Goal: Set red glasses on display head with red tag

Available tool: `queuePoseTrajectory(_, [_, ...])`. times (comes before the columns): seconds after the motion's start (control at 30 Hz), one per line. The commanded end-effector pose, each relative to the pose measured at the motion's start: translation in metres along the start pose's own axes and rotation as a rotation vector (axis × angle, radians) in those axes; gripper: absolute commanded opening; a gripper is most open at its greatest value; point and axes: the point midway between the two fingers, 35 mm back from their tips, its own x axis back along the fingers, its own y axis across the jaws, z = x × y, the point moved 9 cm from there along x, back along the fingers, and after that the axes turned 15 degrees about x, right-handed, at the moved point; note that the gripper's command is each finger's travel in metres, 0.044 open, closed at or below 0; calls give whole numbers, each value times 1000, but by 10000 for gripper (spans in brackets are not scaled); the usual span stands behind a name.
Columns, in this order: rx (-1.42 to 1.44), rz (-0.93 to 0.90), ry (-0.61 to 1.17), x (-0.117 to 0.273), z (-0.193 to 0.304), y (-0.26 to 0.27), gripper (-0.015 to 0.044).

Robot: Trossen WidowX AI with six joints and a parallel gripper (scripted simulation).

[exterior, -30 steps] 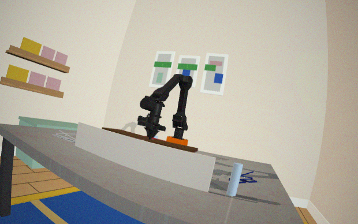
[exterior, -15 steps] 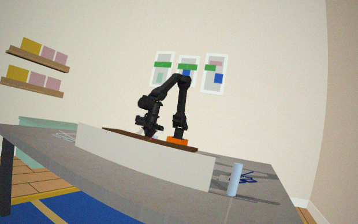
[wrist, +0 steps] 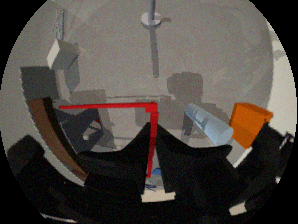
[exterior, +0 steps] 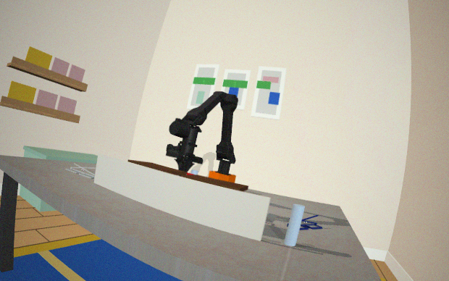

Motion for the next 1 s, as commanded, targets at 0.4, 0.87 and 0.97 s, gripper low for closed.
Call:
queuePoseTrajectory(0.4, [-3, -5, 2, 0, -6, 23, 0])
queuePoseTrajectory(0.87, [-3, -6, 1, 0, -11, 42, 0])
queuePoseTrajectory(0.97, [-3, -7, 1, 0, -12, 46, 0])
